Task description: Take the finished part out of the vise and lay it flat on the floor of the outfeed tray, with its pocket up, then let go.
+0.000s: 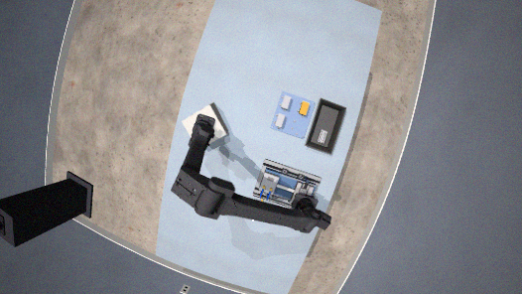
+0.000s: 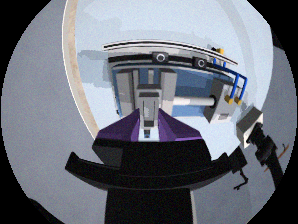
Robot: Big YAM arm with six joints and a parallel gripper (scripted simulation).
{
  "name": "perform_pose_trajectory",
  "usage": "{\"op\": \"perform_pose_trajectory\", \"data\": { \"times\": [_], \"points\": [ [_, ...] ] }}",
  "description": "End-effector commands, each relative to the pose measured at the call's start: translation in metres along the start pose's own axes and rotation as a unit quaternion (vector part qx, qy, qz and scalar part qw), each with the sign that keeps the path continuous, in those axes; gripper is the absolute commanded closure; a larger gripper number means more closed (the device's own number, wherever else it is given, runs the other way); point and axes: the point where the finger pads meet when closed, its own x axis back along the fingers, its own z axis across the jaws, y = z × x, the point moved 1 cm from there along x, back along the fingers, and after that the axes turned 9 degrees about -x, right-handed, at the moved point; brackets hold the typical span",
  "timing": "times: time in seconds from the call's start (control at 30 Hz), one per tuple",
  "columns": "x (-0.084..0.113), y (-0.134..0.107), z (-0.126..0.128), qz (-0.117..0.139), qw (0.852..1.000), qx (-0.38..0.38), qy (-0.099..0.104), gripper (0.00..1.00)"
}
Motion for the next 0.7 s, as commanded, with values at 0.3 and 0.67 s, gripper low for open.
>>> {"op": "perform_pose_trajectory", "data": {
  "times": [0.3,0.67],
  "points": [
    [0.071,0.001,0.025,-0.002,0.999,-0.005,0.053,1.0],
    [0.079,0.001,0.025,-0.002,0.999,-0.005,0.053,1.0]
  ]
}}
